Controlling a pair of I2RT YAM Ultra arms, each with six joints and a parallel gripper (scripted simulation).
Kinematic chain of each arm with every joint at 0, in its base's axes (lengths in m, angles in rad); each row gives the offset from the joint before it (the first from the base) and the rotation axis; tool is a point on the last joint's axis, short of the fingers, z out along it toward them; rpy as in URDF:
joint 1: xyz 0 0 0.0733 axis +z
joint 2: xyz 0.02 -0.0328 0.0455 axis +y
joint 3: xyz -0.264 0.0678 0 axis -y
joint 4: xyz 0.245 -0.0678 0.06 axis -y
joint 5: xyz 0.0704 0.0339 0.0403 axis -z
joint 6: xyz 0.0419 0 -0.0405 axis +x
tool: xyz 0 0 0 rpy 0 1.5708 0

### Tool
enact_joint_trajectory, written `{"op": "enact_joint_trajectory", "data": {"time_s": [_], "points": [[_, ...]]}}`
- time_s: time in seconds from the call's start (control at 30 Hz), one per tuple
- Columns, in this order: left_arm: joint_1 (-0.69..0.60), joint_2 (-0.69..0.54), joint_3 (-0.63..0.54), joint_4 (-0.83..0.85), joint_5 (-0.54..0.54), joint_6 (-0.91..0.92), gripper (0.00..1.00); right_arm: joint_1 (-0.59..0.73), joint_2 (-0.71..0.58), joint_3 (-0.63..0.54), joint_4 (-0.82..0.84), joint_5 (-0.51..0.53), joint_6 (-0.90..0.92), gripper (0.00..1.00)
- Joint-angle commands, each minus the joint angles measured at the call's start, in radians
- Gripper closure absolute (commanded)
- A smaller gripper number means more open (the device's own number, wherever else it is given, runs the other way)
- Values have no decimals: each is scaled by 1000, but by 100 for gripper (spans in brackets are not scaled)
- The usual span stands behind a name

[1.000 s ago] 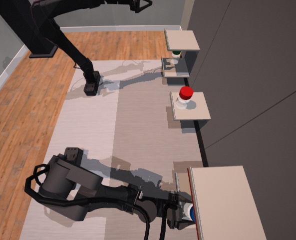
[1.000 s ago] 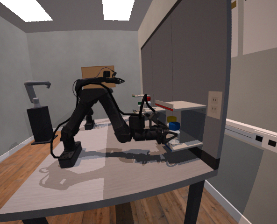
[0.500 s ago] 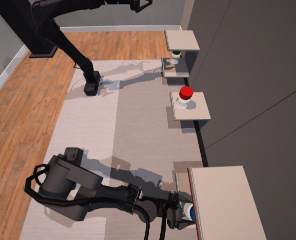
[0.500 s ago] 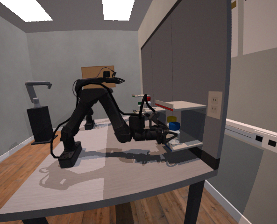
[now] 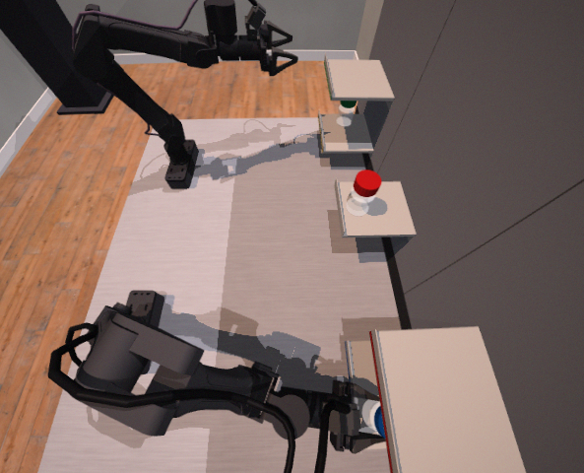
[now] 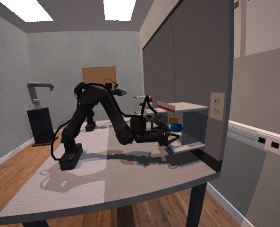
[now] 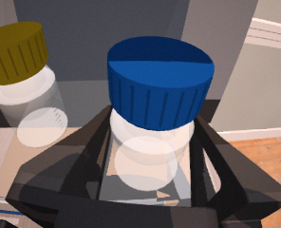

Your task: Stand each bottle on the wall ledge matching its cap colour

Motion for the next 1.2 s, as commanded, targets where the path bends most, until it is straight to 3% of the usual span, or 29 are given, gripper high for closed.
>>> {"op": "enact_joint_trajectory", "data": {"time_s": [0.0,0.27,1.0,1.07,1.17], "points": [[16,26,-90,162,17,7,0,2,-12,22,41,1,1,48],[21,95,-213,314,21,6,0,2,-12,22,41,1,1,48],[16,104,-219,317,15,1,0,2,-12,22,41,1,1,48],[16,104,-219,317,15,1,0,2,-12,22,41,1,1,28],[16,104,-219,317,15,1,0,1,-34,3,63,9,7,28]]}}
